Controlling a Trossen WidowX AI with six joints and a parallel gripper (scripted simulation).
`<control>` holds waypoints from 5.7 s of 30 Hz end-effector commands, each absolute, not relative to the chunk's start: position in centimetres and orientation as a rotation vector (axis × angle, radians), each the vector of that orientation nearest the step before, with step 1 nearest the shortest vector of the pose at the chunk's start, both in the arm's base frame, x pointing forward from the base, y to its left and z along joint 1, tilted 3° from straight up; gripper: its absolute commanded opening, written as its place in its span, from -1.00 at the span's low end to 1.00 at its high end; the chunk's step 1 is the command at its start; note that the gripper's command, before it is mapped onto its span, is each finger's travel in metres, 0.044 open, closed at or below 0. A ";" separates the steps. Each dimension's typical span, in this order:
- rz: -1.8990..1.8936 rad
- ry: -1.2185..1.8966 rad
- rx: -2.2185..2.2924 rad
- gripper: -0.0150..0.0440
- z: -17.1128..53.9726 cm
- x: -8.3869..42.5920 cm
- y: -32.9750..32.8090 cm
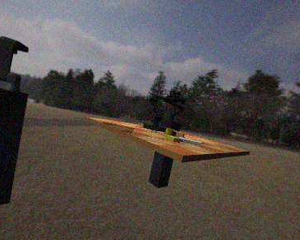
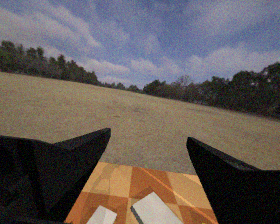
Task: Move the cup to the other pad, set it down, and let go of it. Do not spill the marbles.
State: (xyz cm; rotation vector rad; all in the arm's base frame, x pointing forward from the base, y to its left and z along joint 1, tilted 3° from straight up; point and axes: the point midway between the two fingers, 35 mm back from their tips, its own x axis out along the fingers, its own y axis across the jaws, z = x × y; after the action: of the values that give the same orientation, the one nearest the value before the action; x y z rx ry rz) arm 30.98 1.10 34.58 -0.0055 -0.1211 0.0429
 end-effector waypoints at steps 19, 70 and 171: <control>0.840 1.344 -0.855 0.07 8.1 28.4 -6.2; 0.905 1.372 -0.854 0.07 1.7 27.6 -6.1; 0.907 1.370 -0.850 -0.49 9.3 27.2 -1.5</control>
State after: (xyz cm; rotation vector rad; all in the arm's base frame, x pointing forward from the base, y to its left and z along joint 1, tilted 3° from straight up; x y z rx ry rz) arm 27.29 -2.20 9.23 -0.8583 1.3730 0.9063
